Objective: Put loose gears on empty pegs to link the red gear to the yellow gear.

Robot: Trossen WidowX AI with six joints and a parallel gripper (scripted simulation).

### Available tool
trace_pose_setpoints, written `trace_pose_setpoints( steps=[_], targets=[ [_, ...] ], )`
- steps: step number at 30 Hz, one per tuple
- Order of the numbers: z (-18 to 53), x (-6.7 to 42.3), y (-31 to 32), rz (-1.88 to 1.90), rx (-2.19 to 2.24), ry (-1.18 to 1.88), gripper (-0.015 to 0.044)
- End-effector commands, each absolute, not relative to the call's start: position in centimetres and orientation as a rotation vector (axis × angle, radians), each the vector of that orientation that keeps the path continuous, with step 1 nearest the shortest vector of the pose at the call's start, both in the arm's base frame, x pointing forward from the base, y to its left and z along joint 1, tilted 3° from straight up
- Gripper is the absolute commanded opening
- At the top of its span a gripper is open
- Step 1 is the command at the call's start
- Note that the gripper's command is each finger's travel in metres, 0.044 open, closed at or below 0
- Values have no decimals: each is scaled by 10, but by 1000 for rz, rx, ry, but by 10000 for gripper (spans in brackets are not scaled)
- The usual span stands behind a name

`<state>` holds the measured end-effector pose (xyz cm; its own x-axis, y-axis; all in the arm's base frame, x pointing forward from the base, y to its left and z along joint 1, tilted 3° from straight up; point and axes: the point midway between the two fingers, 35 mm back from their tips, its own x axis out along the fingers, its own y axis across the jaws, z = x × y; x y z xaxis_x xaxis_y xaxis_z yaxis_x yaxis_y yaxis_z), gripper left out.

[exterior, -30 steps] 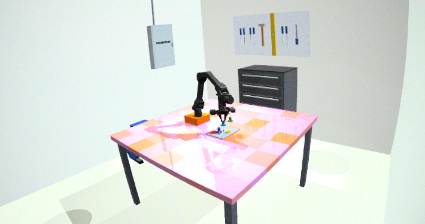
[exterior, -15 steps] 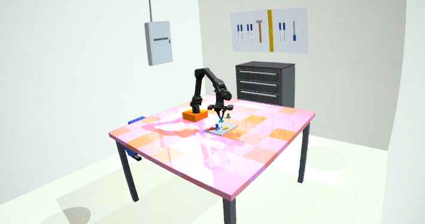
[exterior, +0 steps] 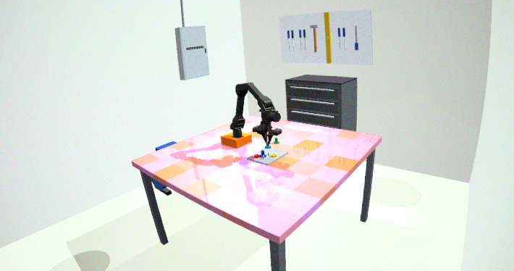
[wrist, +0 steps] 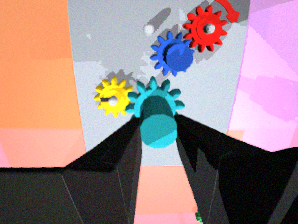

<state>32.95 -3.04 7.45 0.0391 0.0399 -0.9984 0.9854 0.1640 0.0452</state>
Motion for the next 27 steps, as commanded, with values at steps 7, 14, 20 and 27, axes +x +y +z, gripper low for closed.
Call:
trace_pose_setpoints(
  steps=[7, 14, 20, 27],
  targets=[
    [72, 330, -29, -1072, 1172, 1263, 0],
    [65, 330, -29, -1010, 1110, 1296, 0],
    [56, 330, -29, -976, 1075, 1313, 0],
    [47, 331, -28, -1025, 1125, 1288, 0]
  ],
)
